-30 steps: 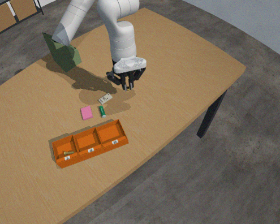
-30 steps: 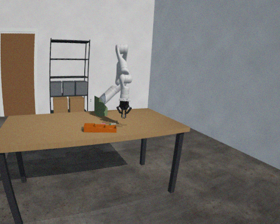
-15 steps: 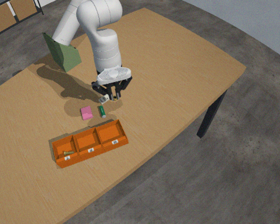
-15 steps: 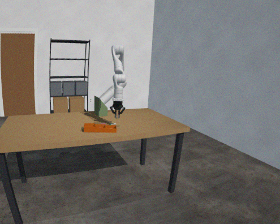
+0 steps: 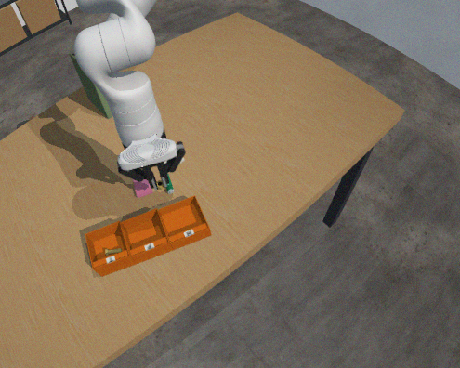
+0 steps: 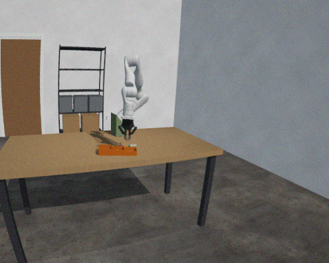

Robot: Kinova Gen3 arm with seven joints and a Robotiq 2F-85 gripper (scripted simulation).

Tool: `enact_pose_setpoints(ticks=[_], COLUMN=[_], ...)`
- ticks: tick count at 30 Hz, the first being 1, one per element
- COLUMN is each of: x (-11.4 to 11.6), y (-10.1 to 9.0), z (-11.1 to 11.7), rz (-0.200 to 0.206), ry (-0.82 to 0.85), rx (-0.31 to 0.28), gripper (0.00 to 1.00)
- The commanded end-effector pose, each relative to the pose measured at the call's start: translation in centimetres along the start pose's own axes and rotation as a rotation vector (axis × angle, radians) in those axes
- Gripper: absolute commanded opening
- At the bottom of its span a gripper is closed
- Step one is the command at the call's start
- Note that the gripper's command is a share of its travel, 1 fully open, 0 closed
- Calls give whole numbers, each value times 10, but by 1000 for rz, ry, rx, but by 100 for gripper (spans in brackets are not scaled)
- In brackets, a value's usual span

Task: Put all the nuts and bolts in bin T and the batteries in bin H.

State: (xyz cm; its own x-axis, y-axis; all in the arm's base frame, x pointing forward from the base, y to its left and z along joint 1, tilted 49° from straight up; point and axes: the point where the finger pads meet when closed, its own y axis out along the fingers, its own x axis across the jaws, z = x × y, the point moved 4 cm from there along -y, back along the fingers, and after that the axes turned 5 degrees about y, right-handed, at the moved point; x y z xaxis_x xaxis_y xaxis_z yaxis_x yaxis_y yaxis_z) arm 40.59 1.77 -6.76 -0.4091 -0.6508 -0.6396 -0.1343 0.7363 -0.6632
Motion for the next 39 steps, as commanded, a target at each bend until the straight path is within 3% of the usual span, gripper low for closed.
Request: enact_pose_setpoints(ticks=[1, 13, 15, 27, 30, 32, 39], x=[13, 74, 74, 134, 136, 136, 136], y=[2, 2, 2, 3, 3, 3, 3], z=[10, 48, 48, 87, 88, 88, 88], rz=[9, 9, 9, 9, 9, 9, 8], ry=[11, 61, 61, 661, 811, 811, 1161], rx=[1, 1, 1, -1, -2, -2, -4], gripper=[11, 11, 11, 11, 11, 11, 11])
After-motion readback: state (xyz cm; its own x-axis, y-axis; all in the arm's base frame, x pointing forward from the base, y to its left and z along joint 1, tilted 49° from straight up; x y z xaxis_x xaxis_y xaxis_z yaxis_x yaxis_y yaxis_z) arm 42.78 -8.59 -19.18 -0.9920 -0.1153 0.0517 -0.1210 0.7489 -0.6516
